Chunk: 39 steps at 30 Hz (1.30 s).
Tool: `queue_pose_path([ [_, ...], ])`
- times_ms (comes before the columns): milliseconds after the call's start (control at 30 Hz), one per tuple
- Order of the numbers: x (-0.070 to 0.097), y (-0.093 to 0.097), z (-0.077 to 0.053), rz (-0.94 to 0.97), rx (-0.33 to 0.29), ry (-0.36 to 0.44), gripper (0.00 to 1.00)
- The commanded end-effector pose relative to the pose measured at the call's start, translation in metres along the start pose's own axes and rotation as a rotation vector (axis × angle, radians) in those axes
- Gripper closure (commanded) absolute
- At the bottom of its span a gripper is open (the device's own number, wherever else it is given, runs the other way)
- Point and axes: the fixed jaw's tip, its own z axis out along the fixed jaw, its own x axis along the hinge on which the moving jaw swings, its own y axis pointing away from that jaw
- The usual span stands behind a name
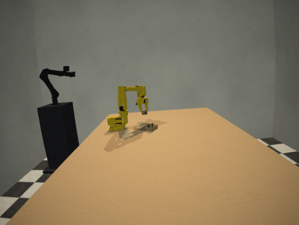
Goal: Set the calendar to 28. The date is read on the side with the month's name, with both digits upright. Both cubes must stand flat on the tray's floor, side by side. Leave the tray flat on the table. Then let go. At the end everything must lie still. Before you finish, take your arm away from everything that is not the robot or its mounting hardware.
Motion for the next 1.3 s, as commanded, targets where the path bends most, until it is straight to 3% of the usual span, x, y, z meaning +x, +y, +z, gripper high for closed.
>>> queue_pose_path([
  [0,-0.022,0.001,-0.003,-0.102,0.039,-0.015,1.00],
  [233,-0.034,0.006,-0.002,-0.168,0.038,-0.016,1.00],
  [1267,-0.035,0.004,0.004,-0.158,0.053,-0.022,1.00],
])
